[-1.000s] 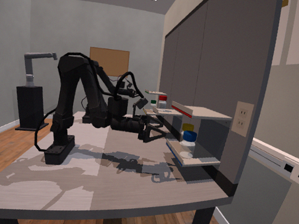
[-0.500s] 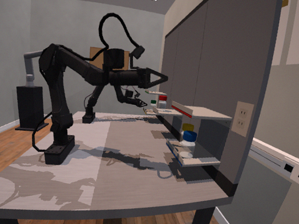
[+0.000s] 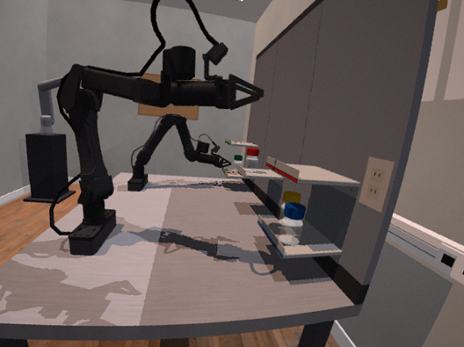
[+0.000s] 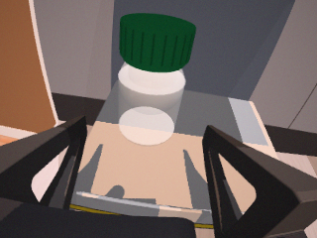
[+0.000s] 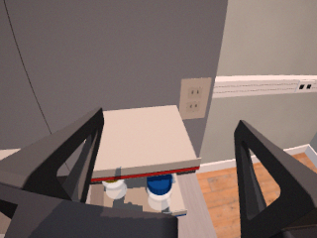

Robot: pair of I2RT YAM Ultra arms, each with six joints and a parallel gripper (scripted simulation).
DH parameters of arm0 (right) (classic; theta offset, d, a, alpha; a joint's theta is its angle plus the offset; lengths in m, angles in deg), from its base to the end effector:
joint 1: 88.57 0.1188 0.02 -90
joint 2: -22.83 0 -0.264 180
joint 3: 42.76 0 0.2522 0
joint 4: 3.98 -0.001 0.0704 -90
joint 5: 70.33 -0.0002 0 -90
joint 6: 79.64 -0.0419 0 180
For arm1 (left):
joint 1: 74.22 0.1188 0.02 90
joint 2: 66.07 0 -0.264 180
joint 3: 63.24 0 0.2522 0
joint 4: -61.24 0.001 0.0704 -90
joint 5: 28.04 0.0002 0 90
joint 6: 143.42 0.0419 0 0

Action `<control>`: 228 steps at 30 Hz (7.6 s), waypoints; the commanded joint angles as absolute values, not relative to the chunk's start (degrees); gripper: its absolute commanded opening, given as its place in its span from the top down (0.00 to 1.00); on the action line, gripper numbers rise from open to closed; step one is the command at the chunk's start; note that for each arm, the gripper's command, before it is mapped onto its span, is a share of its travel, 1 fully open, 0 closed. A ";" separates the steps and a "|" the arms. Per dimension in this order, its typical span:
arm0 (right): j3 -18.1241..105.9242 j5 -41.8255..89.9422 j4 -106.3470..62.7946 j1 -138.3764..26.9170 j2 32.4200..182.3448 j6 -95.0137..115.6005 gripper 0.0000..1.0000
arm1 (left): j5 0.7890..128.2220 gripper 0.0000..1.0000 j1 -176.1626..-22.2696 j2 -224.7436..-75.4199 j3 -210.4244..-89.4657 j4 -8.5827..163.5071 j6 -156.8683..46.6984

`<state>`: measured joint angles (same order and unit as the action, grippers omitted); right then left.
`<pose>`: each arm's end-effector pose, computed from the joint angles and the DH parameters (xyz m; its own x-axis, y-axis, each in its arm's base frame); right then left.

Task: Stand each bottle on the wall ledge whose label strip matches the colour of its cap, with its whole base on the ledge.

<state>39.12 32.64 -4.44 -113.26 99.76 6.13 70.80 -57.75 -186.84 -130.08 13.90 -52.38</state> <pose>0.2973 -0.1252 0.4062 0.0860 0.0396 -0.9955 0.1980 0.9786 0.0560 0.3991 0.1123 0.1288 -0.1125 -0.0145 -0.9935 -0.1317 0.9913 0.0004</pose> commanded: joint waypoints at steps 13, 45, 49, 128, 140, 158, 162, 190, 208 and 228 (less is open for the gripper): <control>40.44 32.43 -6.81 -113.25 99.01 6.06 0.00 | 69.37 0.19 -59.22 -188.61 -135.73 16.94 -52.89; 40.44 32.43 -6.81 -113.25 99.00 6.06 0.00 | 68.72 0.19 -59.87 -194.22 -145.72 21.06 -52.95; 40.44 32.43 -6.81 -113.25 99.00 6.06 0.00 | 68.72 0.19 -59.87 -194.21 -145.73 21.07 -52.95; 40.30 31.07 -6.48 -112.82 98.38 6.09 0.00 | 71.93 0.50 -57.24 -185.85 -129.81 13.15 -52.10; 29.71 15.08 -0.75 -96.03 92.16 7.08 0.00 | 71.46 0.50 -57.23 -186.34 -130.42 13.34 -52.40; 25.51 -8.43 15.33 -54.82 104.06 8.52 0.00 | 71.46 0.50 -57.23 -186.34 -130.42 13.34 -52.40; 27.06 -10.02 17.29 -50.98 108.06 8.72 0.00 | 71.46 0.50 -57.23 -186.34 -130.42 13.34 -52.40; 27.57 -9.88 17.16 -49.86 109.69 8.65 0.00 | 71.95 0.50 -56.84 -178.40 -132.53 22.67 -52.12; 27.57 -9.88 17.16 -49.86 109.69 8.65 0.00 | 72.07 0.50 -56.75 -175.09 -133.36 26.29 -52.06; 27.57 -9.88 17.16 -49.86 109.69 8.65 0.00 | 72.41 0.50 -55.93 -171.98 -127.45 26.31 -52.02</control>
